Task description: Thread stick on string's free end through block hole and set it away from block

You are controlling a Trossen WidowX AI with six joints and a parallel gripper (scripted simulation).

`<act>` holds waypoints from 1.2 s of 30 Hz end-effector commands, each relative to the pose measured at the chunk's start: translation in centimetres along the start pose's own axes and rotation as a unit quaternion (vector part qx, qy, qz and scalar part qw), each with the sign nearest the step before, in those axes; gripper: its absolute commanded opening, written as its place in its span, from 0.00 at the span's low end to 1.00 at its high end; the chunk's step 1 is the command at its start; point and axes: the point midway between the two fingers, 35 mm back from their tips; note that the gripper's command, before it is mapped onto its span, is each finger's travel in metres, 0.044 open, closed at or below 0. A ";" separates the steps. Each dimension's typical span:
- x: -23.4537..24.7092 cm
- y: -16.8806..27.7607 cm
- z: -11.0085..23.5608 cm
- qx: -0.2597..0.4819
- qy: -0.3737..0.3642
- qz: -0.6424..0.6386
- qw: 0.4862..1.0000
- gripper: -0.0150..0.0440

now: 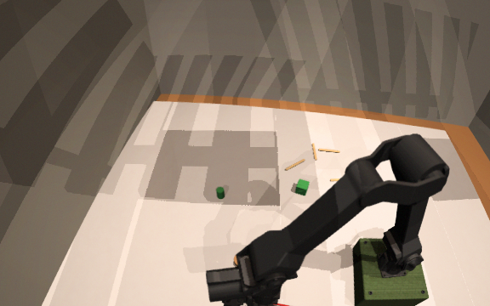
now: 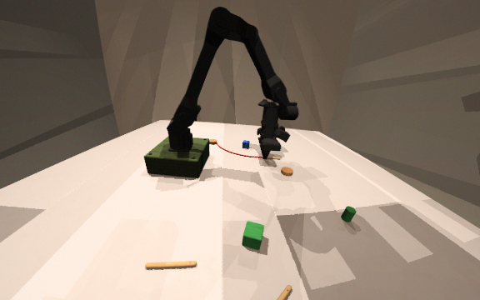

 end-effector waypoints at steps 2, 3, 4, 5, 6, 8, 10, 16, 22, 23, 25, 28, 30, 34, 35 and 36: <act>0.0 0.0 0.0 0.000 0.000 0.000 1.000 0.33; 0.0 0.0 0.0 0.000 0.000 0.000 1.000 0.29; 0.0 0.0 0.0 0.000 0.000 0.000 1.000 0.25; 0.0 0.0 0.0 0.000 0.000 0.000 1.000 0.25; 0.0 0.0 0.0 0.000 0.000 0.000 1.000 0.25; 0.0 0.0 0.0 0.000 0.000 0.000 1.000 0.25; 0.0 0.0 0.0 0.000 0.000 0.000 1.000 0.25; 0.0 0.0 0.4 0.000 0.000 0.000 1.000 0.25; 0.0 -0.1 1.2 0.000 0.000 0.000 1.000 0.25; 0.1 -0.1 1.3 0.000 0.000 0.000 1.000 0.25; 0.1 -0.1 1.6 0.000 0.000 0.000 1.000 0.25; 0.1 -0.2 2.0 0.000 0.000 0.000 1.000 0.25; 0.1 -0.2 2.3 0.000 0.000 0.000 1.000 0.25; 0.1 -0.2 2.8 0.000 0.000 0.000 1.000 0.25; 0.1 -0.2 2.9 0.000 0.000 0.000 1.000 0.25; 0.1 -0.2 3.0 0.000 0.000 0.000 1.000 0.25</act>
Point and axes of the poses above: the point midway between the two fingers, 35 mm back from their tips, its own z axis back along the fingers, its own x axis across the jaws, y = z × x, and after that the axes turned 1 degree about -z, right-handed
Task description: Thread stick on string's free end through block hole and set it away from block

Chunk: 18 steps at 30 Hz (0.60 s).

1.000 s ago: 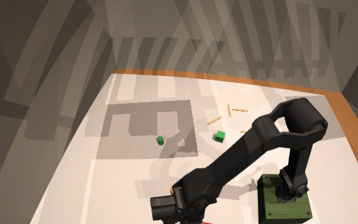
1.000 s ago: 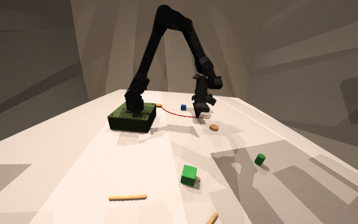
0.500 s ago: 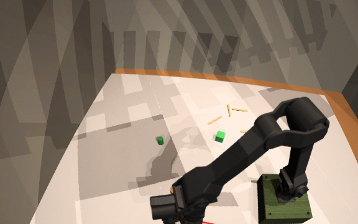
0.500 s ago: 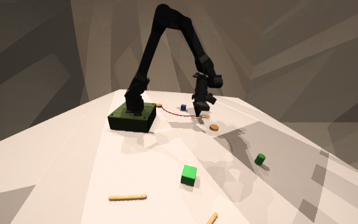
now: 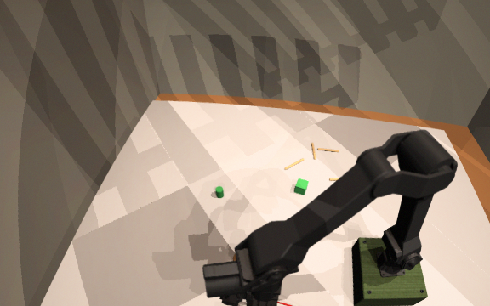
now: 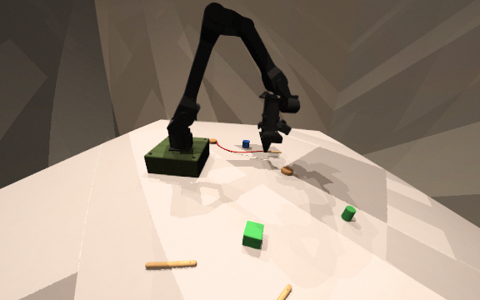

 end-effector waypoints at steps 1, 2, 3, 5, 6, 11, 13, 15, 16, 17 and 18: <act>0.1 -0.1 0.7 -0.001 -0.001 -0.002 1.000 0.25; 0.1 -0.1 0.8 -0.001 -0.001 -0.002 1.000 0.25; 0.1 -0.1 0.9 -0.001 -0.001 -0.002 1.000 0.25; 0.1 -0.1 1.2 -0.001 -0.001 -0.002 1.000 0.25; 0.1 -0.1 1.3 -0.001 -0.001 -0.002 1.000 0.25; 0.1 -0.1 2.0 -0.001 -0.001 -0.002 1.000 0.25; 0.1 -0.1 2.2 -0.001 -0.001 -0.002 1.000 0.25; 0.1 -0.1 2.5 -0.001 -0.001 -0.002 1.000 0.25; 0.1 -0.1 2.6 -0.001 -0.001 -0.002 1.000 0.25; 0.0 -0.1 2.7 -0.001 -0.001 -0.002 1.000 0.25; 0.0 -0.1 2.9 -0.001 -0.001 -0.002 1.000 0.25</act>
Point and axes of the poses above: the point midway between the two fingers, 35 mm back from their tips, its own z axis back along the fingers, its own x axis across the jaws, y = z × x, and after that the axes turned 1 degree about -z, right-handed
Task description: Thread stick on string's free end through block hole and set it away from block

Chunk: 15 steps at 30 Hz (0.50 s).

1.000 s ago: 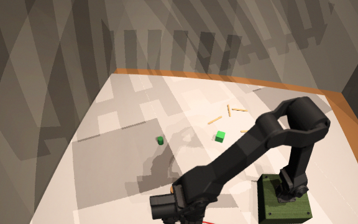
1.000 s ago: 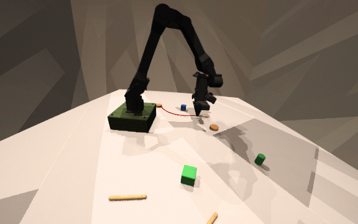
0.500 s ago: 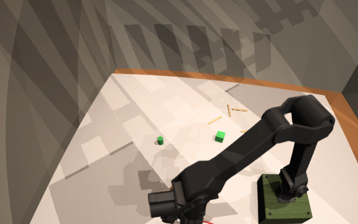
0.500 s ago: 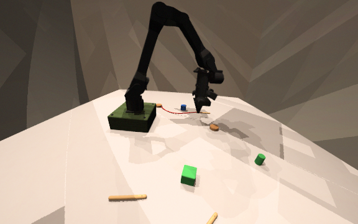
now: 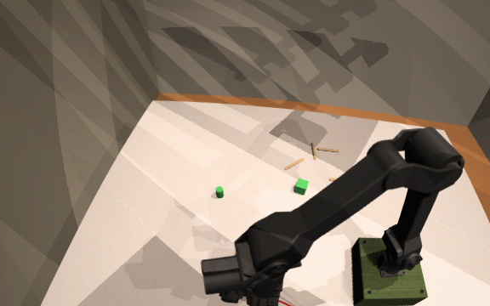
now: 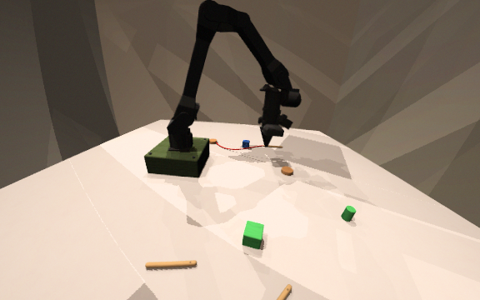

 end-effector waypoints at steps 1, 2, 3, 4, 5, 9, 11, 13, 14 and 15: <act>0.0 -0.1 0.7 -0.001 -0.001 -0.002 1.000 0.25; 0.0 -0.1 0.8 -0.001 -0.001 -0.002 1.000 0.25; 0.0 -0.1 1.0 -0.001 -0.001 -0.002 1.000 0.25; 0.0 -0.1 1.1 -0.001 -0.001 -0.002 1.000 0.25; 0.0 -0.1 1.2 -0.001 -0.001 -0.002 1.000 0.25; 0.1 0.2 0.9 -0.002 0.001 0.000 1.000 0.25; 0.3 0.3 1.1 -0.004 0.002 0.001 1.000 0.25; 0.4 0.5 1.2 -0.007 0.003 0.002 1.000 0.25; 0.5 0.6 1.3 -0.008 0.004 0.002 1.000 0.25; 0.6 0.6 1.4 -0.009 0.004 0.002 1.000 0.25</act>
Point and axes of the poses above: the point midway between the two fingers, 35 mm back from their tips, its own z axis back along the fingers, its own x axis across the jaws, y = z × x, and after that the axes turned 1 degree about -z, right-handed
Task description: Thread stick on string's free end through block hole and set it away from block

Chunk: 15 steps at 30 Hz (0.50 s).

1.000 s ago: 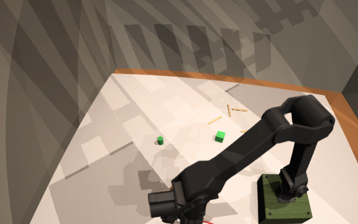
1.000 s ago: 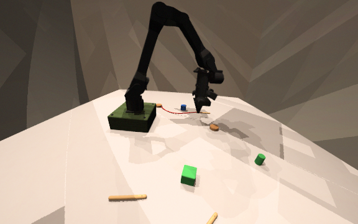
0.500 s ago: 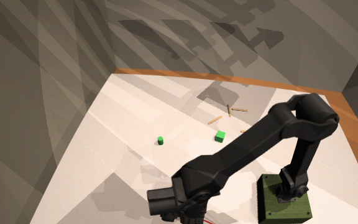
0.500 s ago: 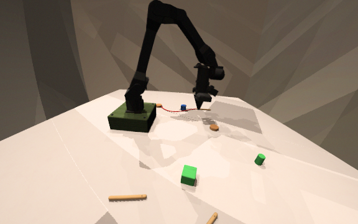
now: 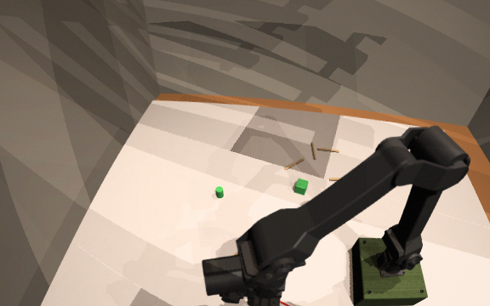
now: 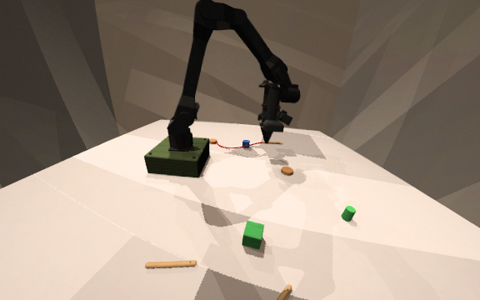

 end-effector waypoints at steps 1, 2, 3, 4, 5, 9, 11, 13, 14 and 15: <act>0.3 0.6 0.2 -0.001 0.005 0.001 1.000 0.25; 0.3 0.7 0.3 -0.002 0.006 0.001 1.000 0.25; 0.4 0.8 0.3 -0.003 0.006 0.001 1.000 0.25; 0.5 0.8 0.4 -0.005 0.007 0.001 1.000 0.25; 0.6 0.9 0.5 -0.006 0.007 0.002 1.000 0.25; 0.9 1.3 0.9 -0.010 0.009 0.002 1.000 0.25; 1.0 1.4 1.0 -0.013 0.009 0.002 1.000 0.25; 1.2 1.6 1.2 -0.015 0.010 0.002 1.000 0.25; 1.2 1.7 1.3 -0.016 0.010 0.002 1.000 0.25; 1.3 1.8 1.4 -0.018 0.011 0.002 1.000 0.25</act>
Point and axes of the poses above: the point midway between the two fingers, 35 mm back from their tips, its own z axis back along the fingers, its own x axis across the jaws, y = z × x, and after that the axes turned 1 degree about -z, right-handed
